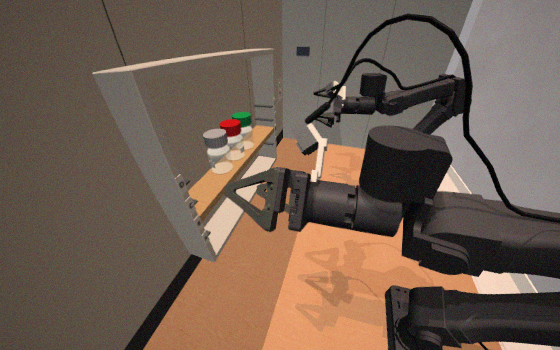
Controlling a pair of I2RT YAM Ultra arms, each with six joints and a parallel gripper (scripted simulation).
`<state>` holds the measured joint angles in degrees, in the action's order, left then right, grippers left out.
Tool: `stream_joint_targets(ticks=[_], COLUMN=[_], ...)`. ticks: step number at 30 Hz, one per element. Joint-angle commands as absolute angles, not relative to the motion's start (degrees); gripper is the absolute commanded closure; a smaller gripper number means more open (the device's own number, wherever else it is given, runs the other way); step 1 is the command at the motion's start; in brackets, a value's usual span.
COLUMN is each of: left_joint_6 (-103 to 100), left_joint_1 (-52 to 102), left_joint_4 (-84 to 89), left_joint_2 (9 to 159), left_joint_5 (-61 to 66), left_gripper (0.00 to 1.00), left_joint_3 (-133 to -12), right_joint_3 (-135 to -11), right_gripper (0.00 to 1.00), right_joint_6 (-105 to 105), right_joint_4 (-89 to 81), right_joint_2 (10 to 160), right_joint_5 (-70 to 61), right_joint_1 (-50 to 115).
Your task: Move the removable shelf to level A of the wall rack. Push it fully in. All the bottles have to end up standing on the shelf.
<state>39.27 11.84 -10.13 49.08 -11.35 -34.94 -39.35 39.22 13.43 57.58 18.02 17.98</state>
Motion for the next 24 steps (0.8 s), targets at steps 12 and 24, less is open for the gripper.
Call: stream_joint_targets(ticks=[12, 24], left_joint_6=[48.5, 54.8], left_joint_1=[15.0, 17.5], left_joint_4=[-14.3, -16.3], left_joint_2=[45.9, 44.6], left_joint_5=[-15.2, -17.7], left_gripper=[0.00, 0.00], left_joint_3=[-31.1, -27.8], right_joint_3=[-36.3, -33.8], right_gripper=[0.00, 0.00], right_joint_6=[48.3, 54.6], right_joint_4=[18.9, 22.2], right_joint_2=[56.3, 56.9], right_joint_5=[22.7, 25.6], right_joint_1=[21.7, 24.5])
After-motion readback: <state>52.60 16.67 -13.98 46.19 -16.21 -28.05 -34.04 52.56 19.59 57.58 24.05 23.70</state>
